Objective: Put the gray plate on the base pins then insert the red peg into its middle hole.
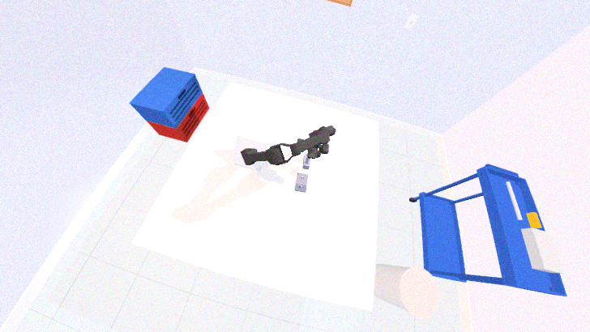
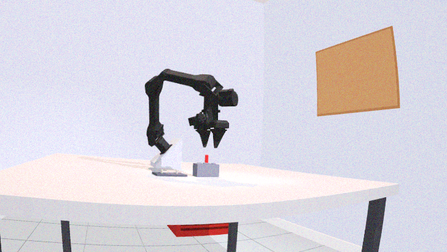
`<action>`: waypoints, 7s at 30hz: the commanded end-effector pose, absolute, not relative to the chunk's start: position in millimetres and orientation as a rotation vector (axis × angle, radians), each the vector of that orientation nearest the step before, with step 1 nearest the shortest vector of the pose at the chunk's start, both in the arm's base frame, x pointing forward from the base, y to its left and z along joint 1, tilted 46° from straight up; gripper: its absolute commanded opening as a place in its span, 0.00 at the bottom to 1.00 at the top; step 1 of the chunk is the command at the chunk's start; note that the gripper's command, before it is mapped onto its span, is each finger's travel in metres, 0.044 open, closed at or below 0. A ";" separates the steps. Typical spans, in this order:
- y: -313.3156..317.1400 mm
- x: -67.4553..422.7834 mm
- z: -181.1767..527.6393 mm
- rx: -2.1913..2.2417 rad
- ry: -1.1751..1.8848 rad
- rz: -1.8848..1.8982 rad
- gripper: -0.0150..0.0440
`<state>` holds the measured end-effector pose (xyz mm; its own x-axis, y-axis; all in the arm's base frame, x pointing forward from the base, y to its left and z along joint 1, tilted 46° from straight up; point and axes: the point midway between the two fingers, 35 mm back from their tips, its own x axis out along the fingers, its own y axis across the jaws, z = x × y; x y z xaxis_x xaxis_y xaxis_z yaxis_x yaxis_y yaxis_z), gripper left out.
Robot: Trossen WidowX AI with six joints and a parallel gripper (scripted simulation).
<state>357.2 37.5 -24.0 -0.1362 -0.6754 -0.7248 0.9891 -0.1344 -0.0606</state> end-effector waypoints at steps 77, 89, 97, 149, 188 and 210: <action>-41.8 337.3 -90.4 0.598 0.652 -1.623 0.33; -30.7 342.6 -79.8 0.600 0.654 -1.621 0.25; -14.2 348.8 -63.2 0.602 0.656 -1.620 0.25; -7.0 354.5 24.7 0.617 0.659 -1.618 0.25; -105.2 325.2 51.5 0.615 0.628 -1.637 0.25; -105.2 325.2 51.6 0.615 0.628 -1.637 0.25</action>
<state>324.9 -104.6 50.7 -0.1452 -0.6978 -0.7014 0.9879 -0.1415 -0.0637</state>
